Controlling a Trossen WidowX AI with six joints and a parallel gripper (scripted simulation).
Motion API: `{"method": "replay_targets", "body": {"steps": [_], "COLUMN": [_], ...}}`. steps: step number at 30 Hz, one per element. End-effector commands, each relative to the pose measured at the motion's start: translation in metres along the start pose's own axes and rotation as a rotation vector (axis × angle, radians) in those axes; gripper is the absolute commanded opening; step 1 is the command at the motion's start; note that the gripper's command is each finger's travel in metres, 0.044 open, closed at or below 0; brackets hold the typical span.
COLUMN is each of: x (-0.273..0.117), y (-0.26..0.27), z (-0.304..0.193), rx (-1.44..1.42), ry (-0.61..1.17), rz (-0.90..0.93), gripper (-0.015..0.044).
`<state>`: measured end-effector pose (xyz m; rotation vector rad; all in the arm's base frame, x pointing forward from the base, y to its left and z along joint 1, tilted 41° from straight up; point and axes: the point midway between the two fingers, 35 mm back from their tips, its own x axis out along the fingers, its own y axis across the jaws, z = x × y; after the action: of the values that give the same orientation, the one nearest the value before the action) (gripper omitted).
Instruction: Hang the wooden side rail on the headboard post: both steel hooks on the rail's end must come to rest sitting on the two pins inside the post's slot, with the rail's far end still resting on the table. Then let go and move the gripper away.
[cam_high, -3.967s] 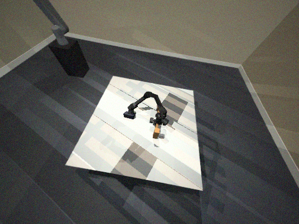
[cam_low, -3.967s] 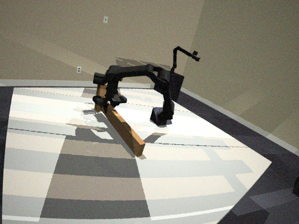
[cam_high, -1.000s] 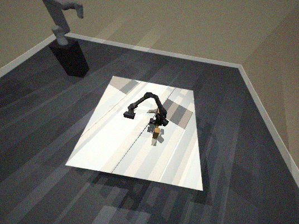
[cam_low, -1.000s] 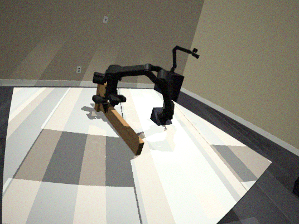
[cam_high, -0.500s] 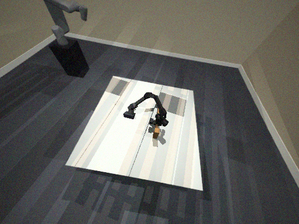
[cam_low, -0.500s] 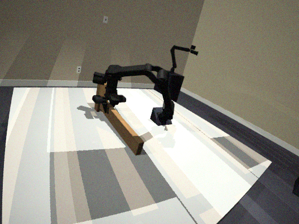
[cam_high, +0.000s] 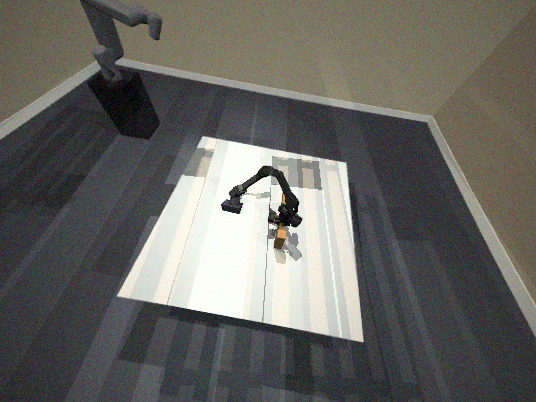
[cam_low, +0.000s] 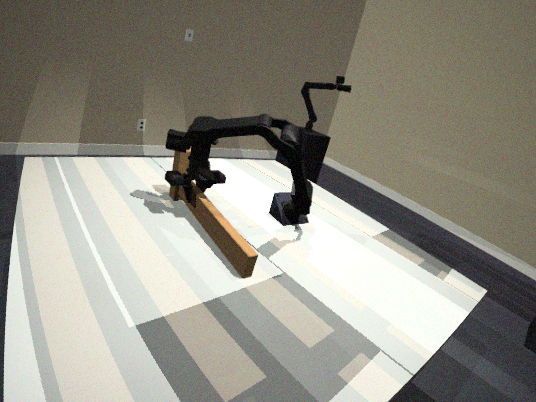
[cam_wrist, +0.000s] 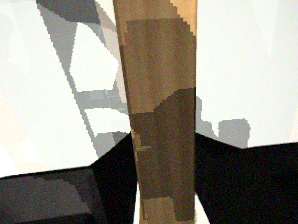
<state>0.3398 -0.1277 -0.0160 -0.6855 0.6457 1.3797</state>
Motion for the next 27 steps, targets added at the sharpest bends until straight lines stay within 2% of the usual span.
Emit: {"method": "replay_targets", "body": {"steps": [1, 27], "x": [-0.0053, -0.0055], "y": [-0.0007, -0.0003], "z": [-0.0040, -0.0067], "rx": [0.001, 0.001], "ry": [0.008, 0.008], "rz": [-0.011, -0.011], "gripper": [0.0000, 0.0000]}}
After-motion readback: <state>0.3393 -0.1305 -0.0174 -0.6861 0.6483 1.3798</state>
